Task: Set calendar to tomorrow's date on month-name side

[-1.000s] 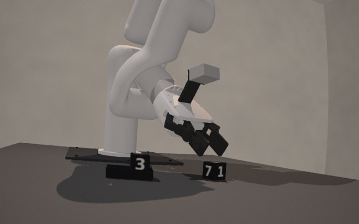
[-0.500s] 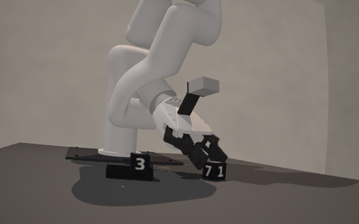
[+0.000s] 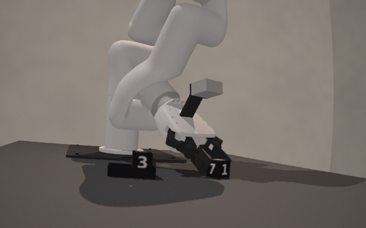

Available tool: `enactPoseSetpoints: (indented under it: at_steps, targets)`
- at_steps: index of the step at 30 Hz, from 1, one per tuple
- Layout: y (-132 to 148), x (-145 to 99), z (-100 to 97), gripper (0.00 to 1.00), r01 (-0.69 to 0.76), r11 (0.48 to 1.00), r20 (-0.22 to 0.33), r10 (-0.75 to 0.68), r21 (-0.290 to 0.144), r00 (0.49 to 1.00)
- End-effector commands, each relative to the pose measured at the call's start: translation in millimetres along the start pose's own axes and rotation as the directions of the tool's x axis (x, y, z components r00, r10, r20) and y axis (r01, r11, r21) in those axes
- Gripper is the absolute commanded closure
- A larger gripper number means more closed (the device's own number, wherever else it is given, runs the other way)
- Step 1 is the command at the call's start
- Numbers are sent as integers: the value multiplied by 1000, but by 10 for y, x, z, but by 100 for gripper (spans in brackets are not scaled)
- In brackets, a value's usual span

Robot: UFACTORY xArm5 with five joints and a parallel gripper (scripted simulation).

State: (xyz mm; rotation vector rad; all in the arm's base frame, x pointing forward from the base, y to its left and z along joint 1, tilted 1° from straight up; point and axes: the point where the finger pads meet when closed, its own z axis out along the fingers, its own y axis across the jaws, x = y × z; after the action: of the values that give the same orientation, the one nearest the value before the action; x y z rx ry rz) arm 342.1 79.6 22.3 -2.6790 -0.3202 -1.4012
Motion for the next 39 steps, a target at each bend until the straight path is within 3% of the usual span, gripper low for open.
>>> enactPoseSetpoints:
  at_steps: [1,36,37,39]
  targets:
    - [0,1,0,51,0,1000,-1,0,0,1000]
    - [0,1,0,51,0,1000,-1,0,0,1000]
    - [0,1,0,71,0,1000,-1,0,0,1000]
    - [0,1,0,71,0,1000,-1,0,0,1000]
